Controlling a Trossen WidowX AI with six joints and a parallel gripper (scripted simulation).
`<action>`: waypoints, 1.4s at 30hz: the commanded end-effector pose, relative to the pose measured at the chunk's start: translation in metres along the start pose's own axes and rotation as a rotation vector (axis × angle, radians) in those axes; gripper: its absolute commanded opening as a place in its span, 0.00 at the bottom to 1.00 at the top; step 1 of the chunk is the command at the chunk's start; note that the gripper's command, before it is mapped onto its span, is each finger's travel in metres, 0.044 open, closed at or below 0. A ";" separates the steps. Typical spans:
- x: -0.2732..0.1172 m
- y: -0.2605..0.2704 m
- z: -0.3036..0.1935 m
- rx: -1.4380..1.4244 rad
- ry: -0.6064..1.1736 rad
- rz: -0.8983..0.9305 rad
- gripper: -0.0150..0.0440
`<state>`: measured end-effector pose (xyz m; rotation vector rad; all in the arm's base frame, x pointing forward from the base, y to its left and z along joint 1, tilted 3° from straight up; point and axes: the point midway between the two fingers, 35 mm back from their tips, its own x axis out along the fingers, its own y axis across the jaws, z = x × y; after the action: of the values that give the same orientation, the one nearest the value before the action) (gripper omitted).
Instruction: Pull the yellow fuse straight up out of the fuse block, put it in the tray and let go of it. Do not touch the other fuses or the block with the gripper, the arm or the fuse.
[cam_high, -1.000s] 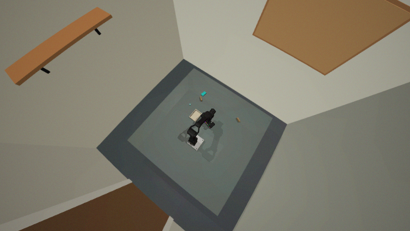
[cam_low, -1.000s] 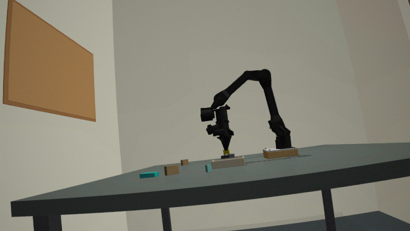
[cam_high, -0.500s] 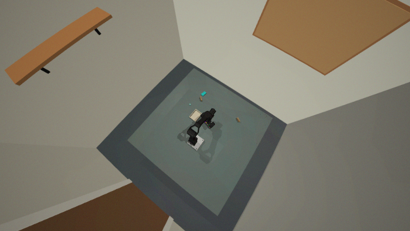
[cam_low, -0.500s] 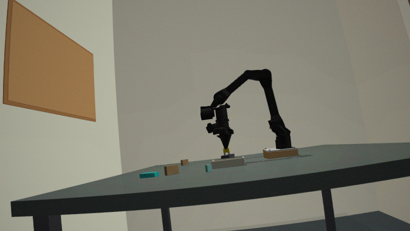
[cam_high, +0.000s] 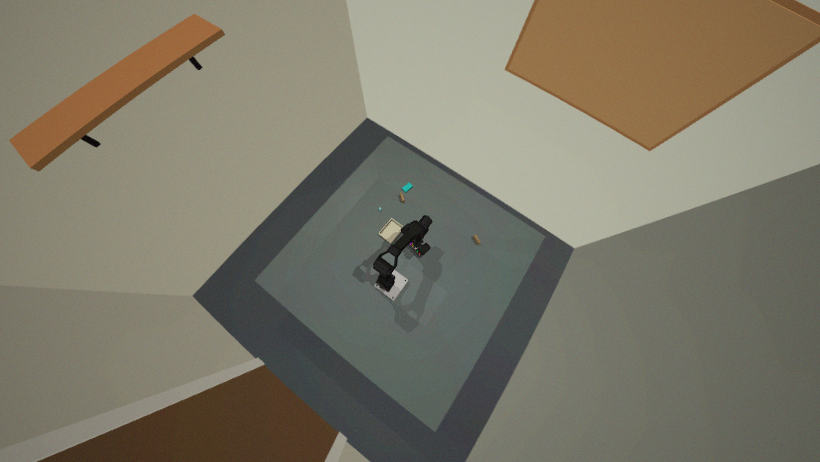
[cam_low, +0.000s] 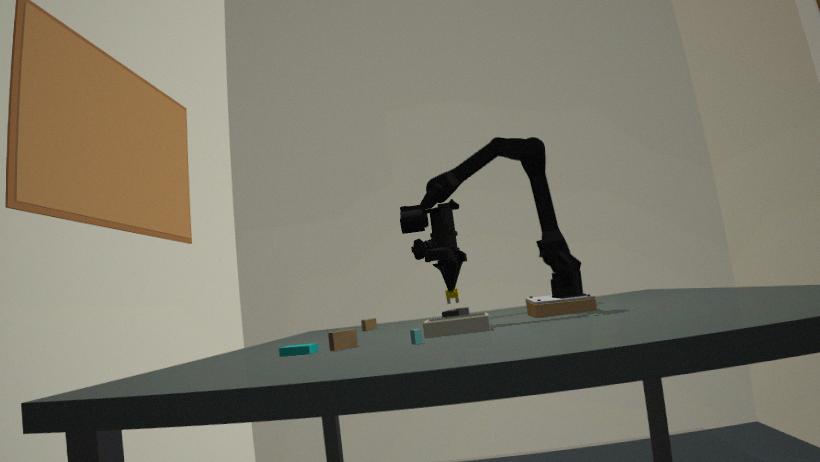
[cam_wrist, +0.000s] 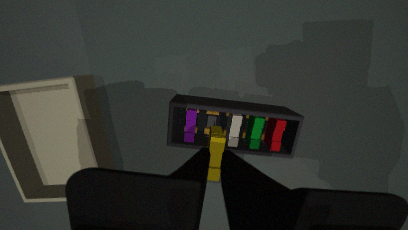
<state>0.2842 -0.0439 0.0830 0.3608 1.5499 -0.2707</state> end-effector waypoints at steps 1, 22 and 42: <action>-0.006 -0.001 0.000 -0.003 -0.002 -0.004 0.25; -0.010 0.088 -0.011 -0.003 -0.002 0.003 0.25; -0.008 0.165 -0.044 -0.003 0.002 0.012 0.25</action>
<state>0.3078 0.1234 0.1023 0.3601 1.5479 -0.2525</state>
